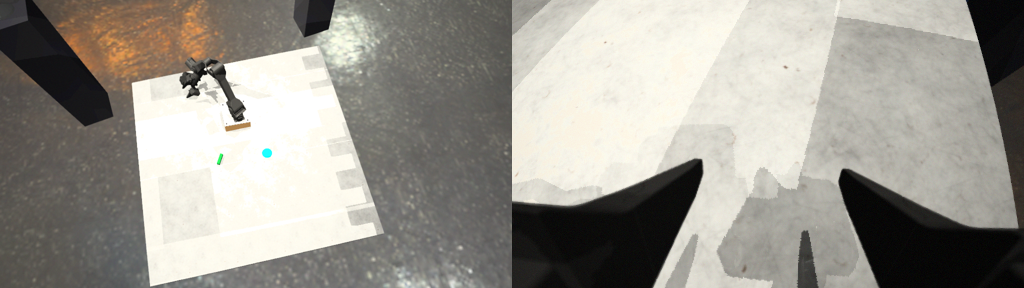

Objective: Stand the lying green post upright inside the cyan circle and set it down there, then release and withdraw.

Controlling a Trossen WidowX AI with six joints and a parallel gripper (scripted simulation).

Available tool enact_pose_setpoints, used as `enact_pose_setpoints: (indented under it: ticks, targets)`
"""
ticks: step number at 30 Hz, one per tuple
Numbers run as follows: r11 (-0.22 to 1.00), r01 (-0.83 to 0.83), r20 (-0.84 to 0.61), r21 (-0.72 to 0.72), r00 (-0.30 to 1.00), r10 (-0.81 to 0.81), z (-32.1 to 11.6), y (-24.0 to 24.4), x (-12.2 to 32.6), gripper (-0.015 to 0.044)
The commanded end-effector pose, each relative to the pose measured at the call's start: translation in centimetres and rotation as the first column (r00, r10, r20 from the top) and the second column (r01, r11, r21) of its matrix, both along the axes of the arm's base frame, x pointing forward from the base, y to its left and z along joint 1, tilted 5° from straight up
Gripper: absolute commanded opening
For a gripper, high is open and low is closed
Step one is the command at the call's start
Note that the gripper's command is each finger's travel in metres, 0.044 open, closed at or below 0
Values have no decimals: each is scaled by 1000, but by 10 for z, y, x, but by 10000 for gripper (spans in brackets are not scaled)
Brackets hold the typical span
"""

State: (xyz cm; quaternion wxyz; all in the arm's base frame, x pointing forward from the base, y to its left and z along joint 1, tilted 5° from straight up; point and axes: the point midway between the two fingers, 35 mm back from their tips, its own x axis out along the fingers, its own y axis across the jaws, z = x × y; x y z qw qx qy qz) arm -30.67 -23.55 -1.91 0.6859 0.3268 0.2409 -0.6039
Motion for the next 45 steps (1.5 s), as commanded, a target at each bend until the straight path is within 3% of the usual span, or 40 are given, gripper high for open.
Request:
enact_pose_setpoints:
  ticks: [1,7,26,45]
  targets:
    - [1000,-3,1,2,1000,3,0,-1,1,374]
    - [993,-93,42,69,995,90,7,-39,41,233]
    - [873,-376,118,310,926,357,35,-113,212,233]
    - [666,-538,81,516,805,588,67,-89,382,233]
